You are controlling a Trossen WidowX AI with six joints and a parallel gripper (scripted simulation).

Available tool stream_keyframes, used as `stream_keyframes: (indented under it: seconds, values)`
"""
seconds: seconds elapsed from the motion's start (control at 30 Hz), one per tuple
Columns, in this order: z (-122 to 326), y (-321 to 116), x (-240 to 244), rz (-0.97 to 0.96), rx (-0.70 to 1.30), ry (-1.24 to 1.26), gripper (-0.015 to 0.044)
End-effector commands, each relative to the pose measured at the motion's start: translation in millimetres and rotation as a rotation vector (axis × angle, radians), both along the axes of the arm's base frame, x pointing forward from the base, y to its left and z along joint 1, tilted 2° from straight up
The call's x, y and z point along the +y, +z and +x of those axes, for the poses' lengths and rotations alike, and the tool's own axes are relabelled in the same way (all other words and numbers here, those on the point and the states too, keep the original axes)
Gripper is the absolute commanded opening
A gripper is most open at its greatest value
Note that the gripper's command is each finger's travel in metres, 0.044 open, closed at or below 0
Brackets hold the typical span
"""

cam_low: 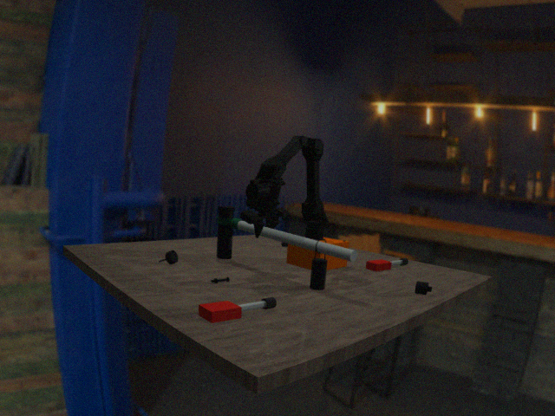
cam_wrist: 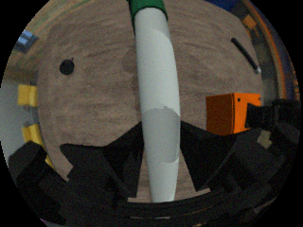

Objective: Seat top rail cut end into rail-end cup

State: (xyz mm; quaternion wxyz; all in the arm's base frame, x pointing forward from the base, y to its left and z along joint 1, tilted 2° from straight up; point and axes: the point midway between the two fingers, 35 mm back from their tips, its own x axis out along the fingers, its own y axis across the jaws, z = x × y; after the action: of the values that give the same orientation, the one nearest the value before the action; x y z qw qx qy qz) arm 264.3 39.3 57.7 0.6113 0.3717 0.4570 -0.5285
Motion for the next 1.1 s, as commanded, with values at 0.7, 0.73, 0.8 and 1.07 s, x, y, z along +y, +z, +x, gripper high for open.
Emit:
stream_keyframes:
  seconds: [0.7,0.73,0.8,1.07]
  values:
    - [1,1,-2,0.000,0.000,0.000,0.0000]
    - [1,1,-3,0.000,0.000,0.000,0.0000]
    - [1,1,-4,0.000,0.000,0.000,0.0000]
    - [2,2,-10,-0.001,0.000,0.000,0.0000]
